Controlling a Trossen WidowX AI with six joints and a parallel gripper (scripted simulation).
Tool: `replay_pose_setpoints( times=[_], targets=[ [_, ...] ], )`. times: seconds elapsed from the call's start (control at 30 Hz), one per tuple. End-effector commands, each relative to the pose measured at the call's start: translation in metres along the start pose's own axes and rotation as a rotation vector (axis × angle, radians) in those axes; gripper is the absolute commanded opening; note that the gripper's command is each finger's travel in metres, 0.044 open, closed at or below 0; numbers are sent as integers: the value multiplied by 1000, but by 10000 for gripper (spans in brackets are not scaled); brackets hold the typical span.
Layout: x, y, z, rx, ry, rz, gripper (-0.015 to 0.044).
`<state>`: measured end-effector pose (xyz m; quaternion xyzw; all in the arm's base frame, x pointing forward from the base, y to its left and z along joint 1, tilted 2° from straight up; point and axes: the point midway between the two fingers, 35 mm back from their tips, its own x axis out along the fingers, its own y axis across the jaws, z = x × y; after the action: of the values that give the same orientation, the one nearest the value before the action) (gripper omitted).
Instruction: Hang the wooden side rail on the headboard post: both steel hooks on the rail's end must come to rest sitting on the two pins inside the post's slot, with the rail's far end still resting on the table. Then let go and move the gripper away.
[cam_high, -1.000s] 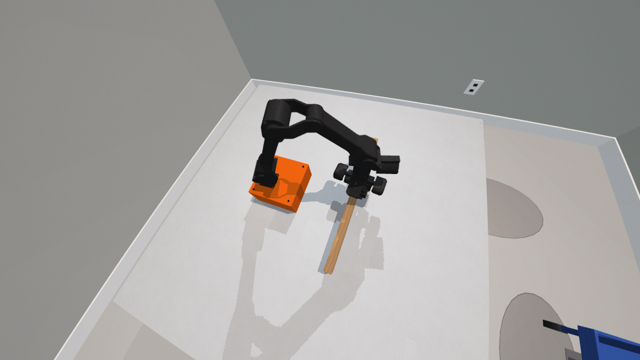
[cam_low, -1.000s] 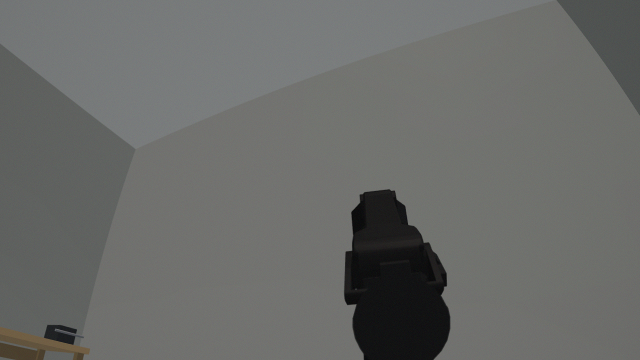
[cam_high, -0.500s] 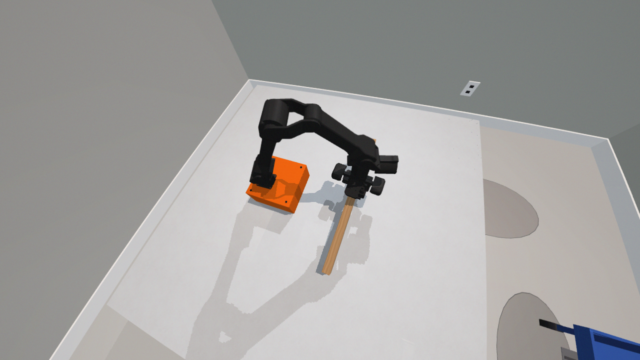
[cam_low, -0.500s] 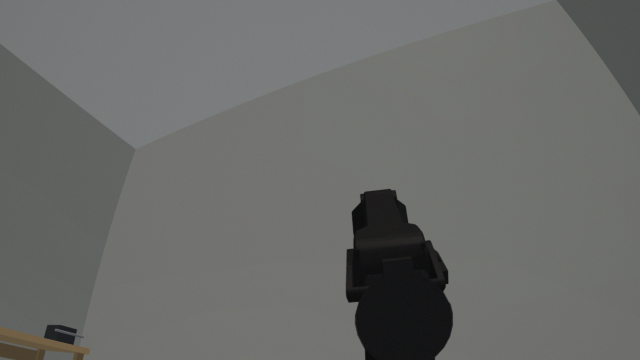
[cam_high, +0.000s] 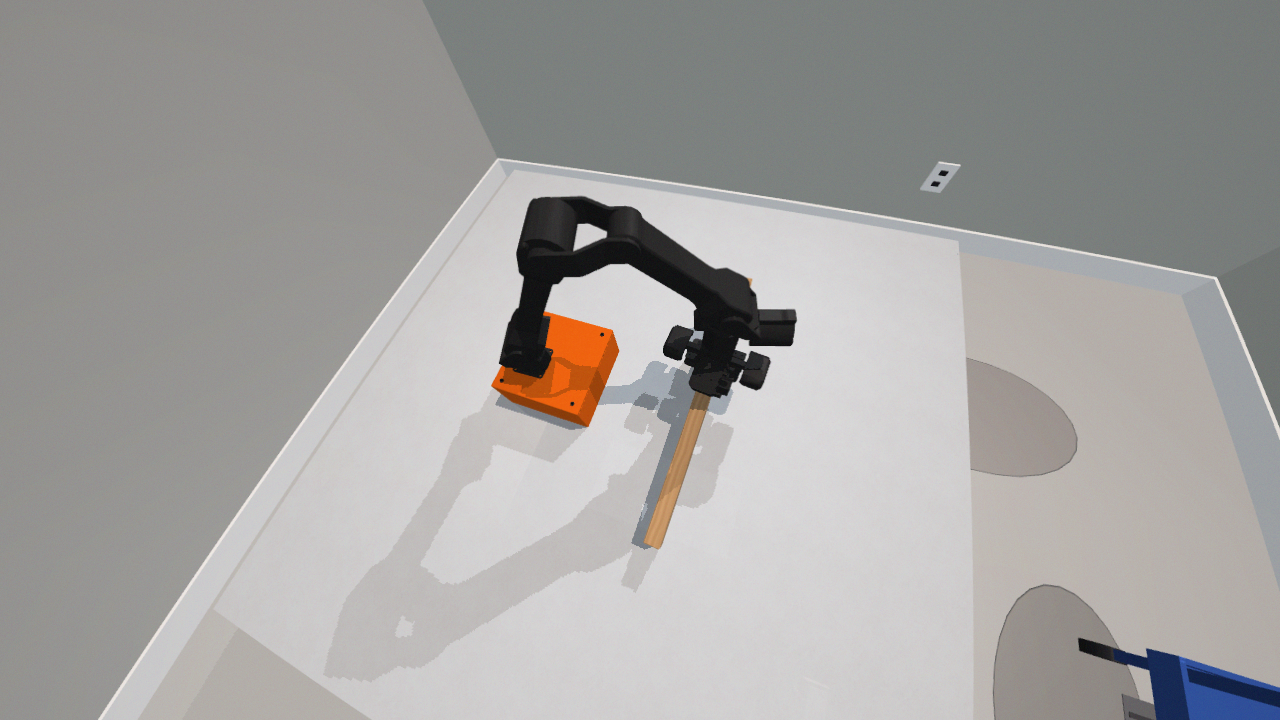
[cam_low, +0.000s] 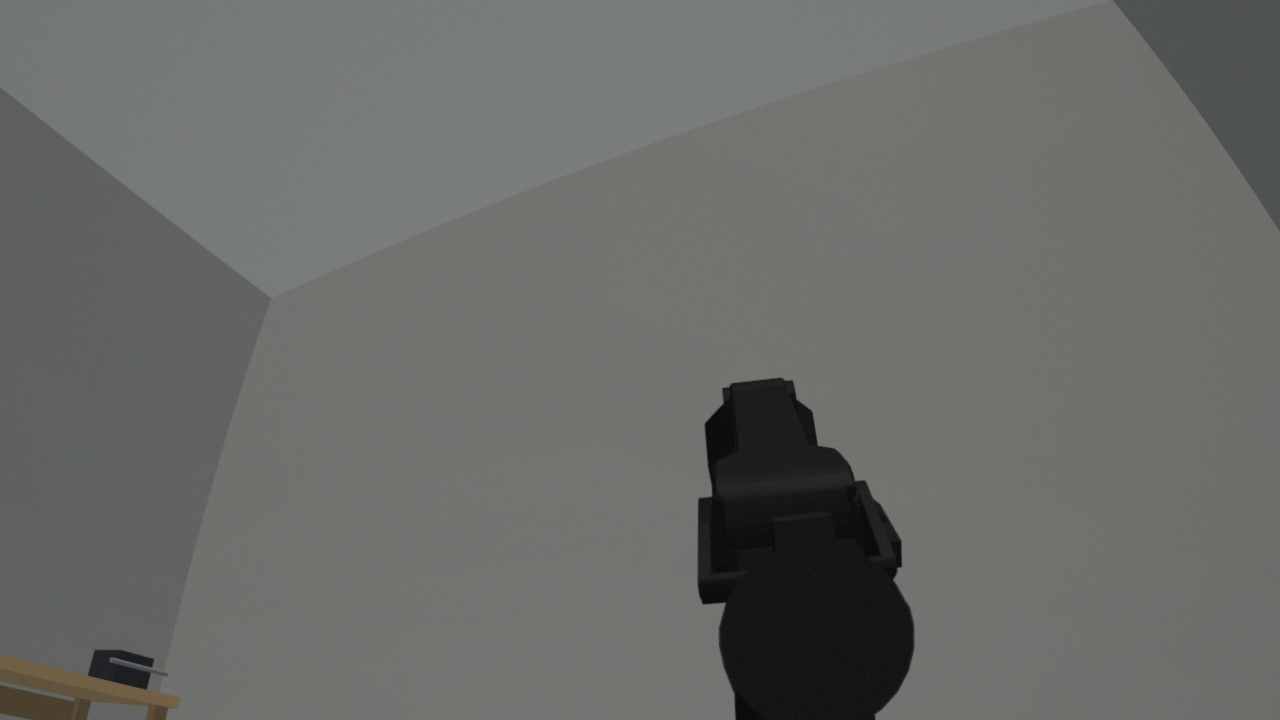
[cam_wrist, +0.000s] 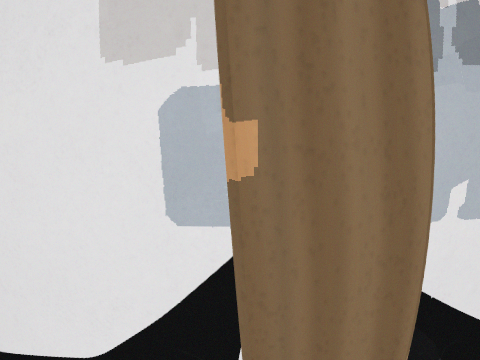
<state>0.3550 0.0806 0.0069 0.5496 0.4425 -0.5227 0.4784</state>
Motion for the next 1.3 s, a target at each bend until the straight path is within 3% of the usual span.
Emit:
replay_pose_setpoints(
  times=[0.0, 1.27],
  targets=[
    [-3, 1, -2, 8, 5, 10, 0],
    [-4, 2, -5, 8, 5, 10, 0]
  ],
)
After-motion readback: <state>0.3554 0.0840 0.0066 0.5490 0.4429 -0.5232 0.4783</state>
